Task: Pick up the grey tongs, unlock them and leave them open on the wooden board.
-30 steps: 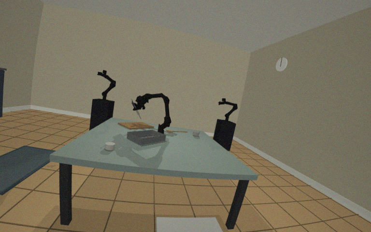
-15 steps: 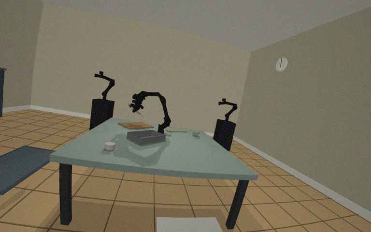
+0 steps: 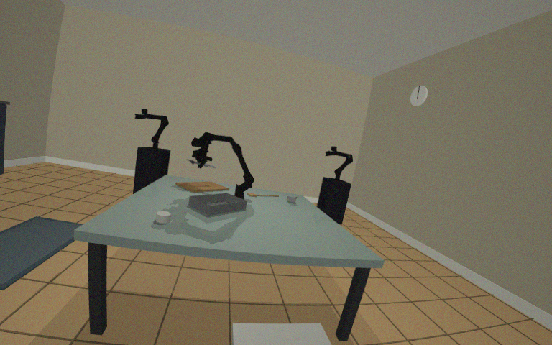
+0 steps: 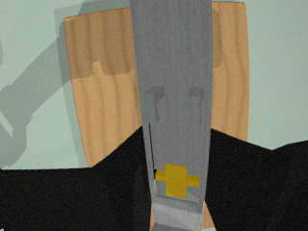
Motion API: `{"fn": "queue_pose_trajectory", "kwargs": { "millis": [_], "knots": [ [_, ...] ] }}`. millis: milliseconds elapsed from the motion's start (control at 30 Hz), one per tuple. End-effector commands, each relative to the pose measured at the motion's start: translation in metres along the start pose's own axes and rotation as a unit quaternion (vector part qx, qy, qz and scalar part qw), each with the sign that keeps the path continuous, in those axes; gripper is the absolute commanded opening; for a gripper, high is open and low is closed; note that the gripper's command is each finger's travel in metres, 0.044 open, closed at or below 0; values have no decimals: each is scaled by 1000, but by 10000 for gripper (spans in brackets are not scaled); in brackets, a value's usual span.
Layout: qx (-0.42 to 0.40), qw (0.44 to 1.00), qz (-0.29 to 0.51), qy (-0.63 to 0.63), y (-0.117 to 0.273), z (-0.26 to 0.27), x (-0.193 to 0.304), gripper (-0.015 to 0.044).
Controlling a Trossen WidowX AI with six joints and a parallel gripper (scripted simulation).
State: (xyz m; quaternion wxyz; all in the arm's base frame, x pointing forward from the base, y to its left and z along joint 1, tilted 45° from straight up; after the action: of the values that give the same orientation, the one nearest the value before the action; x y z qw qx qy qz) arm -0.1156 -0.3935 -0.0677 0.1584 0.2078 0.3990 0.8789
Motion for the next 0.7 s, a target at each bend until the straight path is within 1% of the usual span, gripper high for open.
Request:
{"fn": "queue_pose_trajectory", "kwargs": {
  "millis": [0,100,433,667],
  "knots": [
    [4,998,57,2,3,0,-10,-150],
    [4,997,75,3,3,0,-13,-150],
    [4,997,75,3,3,0,-13,-150],
    [4,997,75,3,-6,-2,-12,-150]
  ]
}}
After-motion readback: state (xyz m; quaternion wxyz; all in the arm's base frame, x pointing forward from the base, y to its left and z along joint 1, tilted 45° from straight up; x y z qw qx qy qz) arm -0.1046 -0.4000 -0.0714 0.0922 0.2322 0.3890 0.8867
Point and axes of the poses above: the point midway between the two fingers, 35 mm back from their tips, its own y axis back along the fingers, its own z axis across the jaws, x = y × z, the point moved 9 cm from there along y, back along the fingers, and after that the axes turned 13 degrees about y, right-handed, at the moved point
